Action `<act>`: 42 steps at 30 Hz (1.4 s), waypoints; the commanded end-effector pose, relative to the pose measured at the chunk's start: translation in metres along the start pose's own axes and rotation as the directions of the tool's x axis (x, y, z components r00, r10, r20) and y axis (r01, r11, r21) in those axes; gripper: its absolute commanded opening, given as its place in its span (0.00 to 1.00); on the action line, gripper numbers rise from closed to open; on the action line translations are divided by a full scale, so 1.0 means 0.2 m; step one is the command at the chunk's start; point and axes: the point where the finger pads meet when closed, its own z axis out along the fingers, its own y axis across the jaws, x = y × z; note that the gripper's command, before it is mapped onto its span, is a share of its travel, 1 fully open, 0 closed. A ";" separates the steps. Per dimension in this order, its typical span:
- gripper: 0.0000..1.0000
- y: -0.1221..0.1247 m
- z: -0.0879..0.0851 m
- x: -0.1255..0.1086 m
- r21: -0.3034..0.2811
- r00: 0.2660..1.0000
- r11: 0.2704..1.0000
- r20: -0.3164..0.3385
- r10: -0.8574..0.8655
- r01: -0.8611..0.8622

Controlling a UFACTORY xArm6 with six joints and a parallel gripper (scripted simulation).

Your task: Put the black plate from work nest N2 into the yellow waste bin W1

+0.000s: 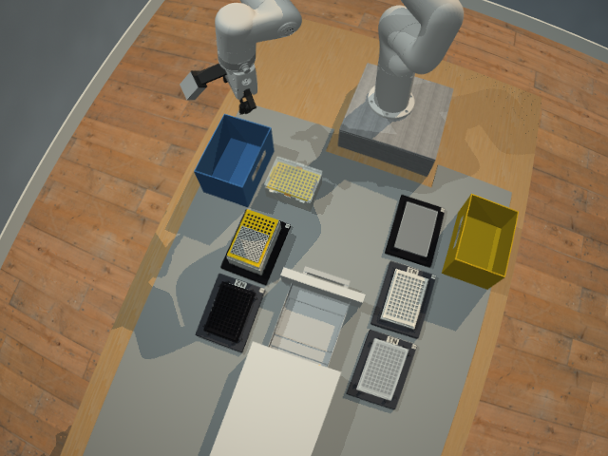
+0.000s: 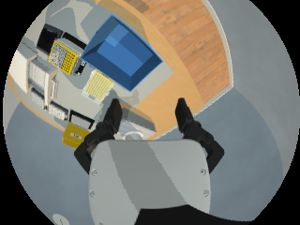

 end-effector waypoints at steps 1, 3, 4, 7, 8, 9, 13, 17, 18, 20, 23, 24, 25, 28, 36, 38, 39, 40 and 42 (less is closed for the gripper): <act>1.00 0.00 -0.01 0.01 0.000 1.000 1.000 -0.004 0.001 -0.001; 1.00 0.00 -0.01 0.01 0.000 1.000 1.000 -0.004 0.001 -0.001; 1.00 0.00 -0.01 0.01 0.000 1.000 1.000 -0.004 0.001 -0.001; 1.00 0.00 -0.01 0.01 0.000 1.000 1.000 -0.004 0.001 -0.001; 1.00 0.00 -0.01 0.01 0.000 1.000 1.000 -0.004 0.001 -0.001; 1.00 0.00 -0.01 0.01 0.000 1.000 1.000 -0.004 0.001 -0.001; 1.00 0.00 -0.01 0.01 0.000 1.000 1.000 -0.004 0.001 -0.001; 1.00 0.00 -0.01 0.01 0.000 1.000 1.000 -0.004 0.001 -0.001; 1.00 -0.02 -0.01 0.01 0.009 0.999 0.999 -0.009 -0.031 0.031; 1.00 -0.07 -0.02 0.03 0.020 0.997 0.997 -0.016 -0.071 0.071; 1.00 -0.14 -0.03 0.05 0.020 0.997 0.997 -0.016 -0.071 0.071; 1.00 -0.16 -0.04 0.06 0.020 0.997 0.997 -0.016 -0.071 0.071; 1.00 -0.17 -0.04 0.06 0.020 0.997 0.997 -0.016 -0.071 0.071; 1.00 -0.22 -0.05 0.07 0.037 0.991 0.990 -0.023 -0.134 0.135; 1.00 -0.37 -0.07 0.09 0.047 0.984 0.983 -0.027 -0.174 0.175; 1.00 -0.42 -0.08 0.09 0.057 0.976 0.975 -0.032 -0.213 0.215; 1.00 -0.44 -0.08 0.09 0.057 0.976 0.975 -0.032 -0.213 0.215; 1.00 -0.47 -0.09 0.10 0.057 0.976 0.975 -0.032 -0.213 0.215; 1.00 -0.52 -0.09 0.10 0.057 0.976 0.975 -0.032 -0.213 0.215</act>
